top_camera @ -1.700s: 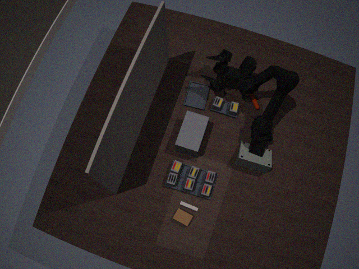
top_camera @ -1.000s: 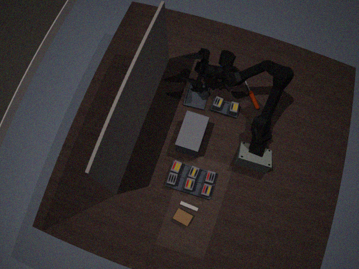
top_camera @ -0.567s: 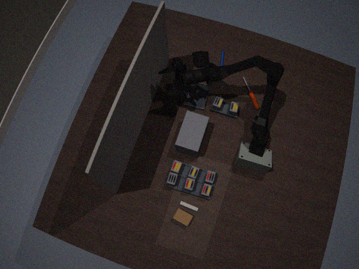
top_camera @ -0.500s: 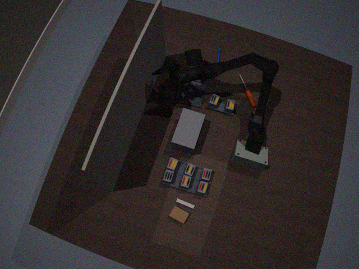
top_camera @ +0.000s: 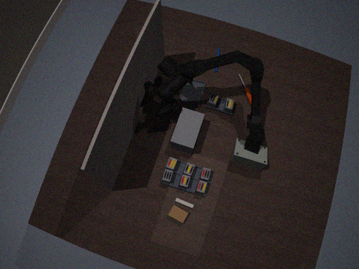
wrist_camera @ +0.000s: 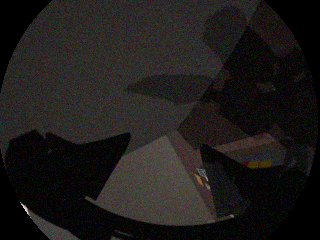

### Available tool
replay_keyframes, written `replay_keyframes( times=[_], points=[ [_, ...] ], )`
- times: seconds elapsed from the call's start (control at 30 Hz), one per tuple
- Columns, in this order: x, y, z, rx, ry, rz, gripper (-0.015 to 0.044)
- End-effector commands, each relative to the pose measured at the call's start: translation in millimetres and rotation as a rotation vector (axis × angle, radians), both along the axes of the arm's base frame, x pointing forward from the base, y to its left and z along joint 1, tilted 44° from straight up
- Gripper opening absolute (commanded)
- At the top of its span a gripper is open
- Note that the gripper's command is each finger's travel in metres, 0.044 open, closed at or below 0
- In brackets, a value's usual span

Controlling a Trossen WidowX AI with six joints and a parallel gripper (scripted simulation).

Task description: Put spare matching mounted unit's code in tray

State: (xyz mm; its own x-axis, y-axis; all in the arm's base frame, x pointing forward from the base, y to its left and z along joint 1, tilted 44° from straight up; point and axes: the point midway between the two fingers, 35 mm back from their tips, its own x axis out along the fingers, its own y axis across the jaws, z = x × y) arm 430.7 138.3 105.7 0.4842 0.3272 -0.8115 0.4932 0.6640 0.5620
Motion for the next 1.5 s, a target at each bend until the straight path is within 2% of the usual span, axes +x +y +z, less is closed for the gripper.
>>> replay_keyframes(
  times=[0.0, 0.17, 0.37, 1.47],
  points=[
    [-51, 14, -39, -0.827, 0.346, 0.367, 0.044],
    [-59, 17, -30, -1.092, 0.407, 0.506, 0.044],
    [-74, 11, -15, -1.287, 0.512, 0.638, 0.044],
    [-74, 11, -15, -1.287, 0.512, 0.638, 0.044]
  ],
)
